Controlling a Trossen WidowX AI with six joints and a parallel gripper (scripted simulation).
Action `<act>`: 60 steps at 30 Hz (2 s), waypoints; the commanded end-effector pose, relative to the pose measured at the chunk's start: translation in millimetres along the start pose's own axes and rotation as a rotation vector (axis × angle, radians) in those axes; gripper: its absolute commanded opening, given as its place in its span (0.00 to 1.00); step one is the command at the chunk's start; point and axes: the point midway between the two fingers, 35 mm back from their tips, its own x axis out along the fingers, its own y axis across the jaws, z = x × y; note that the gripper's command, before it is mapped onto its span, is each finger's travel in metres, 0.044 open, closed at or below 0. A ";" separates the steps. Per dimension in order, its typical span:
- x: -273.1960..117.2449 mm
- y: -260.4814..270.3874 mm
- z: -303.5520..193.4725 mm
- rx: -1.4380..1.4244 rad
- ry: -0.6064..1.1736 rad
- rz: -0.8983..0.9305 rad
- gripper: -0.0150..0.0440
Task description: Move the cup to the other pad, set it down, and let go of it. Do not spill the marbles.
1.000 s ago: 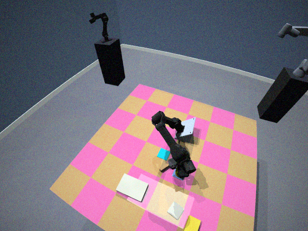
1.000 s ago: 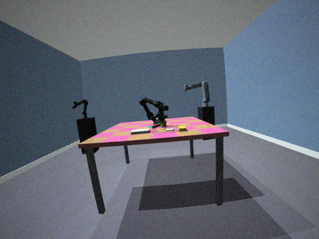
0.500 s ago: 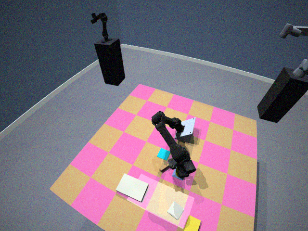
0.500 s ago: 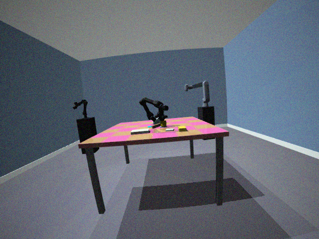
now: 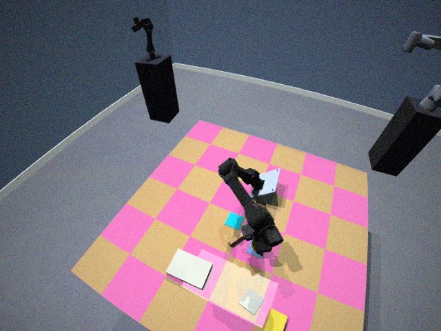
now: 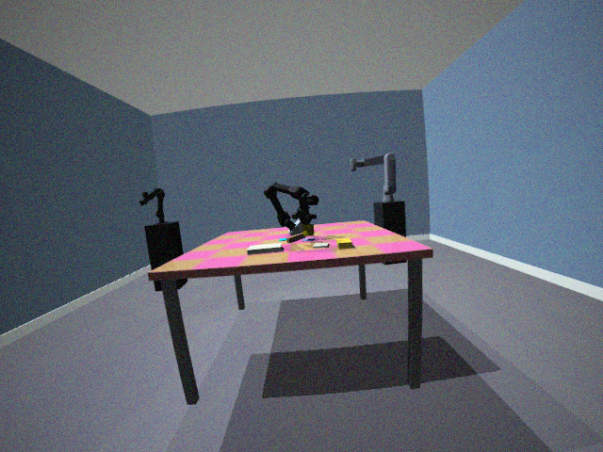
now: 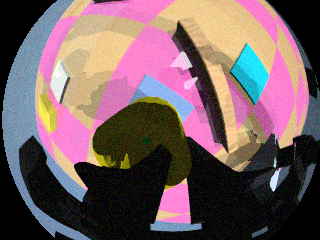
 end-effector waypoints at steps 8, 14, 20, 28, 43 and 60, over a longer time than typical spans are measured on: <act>-29.9 -1.1 0.5 0.002 0.003 0.009 0.25; -25.8 -1.2 0.5 -0.003 -0.003 0.005 0.25; -25.8 -1.2 0.5 -0.003 -0.003 0.005 0.25; -26.0 -2.7 1.4 -0.003 -0.003 0.005 0.25; -26.1 -24.9 14.4 0.000 0.000 0.006 0.25; -26.6 -52.0 29.6 0.000 0.001 0.006 0.25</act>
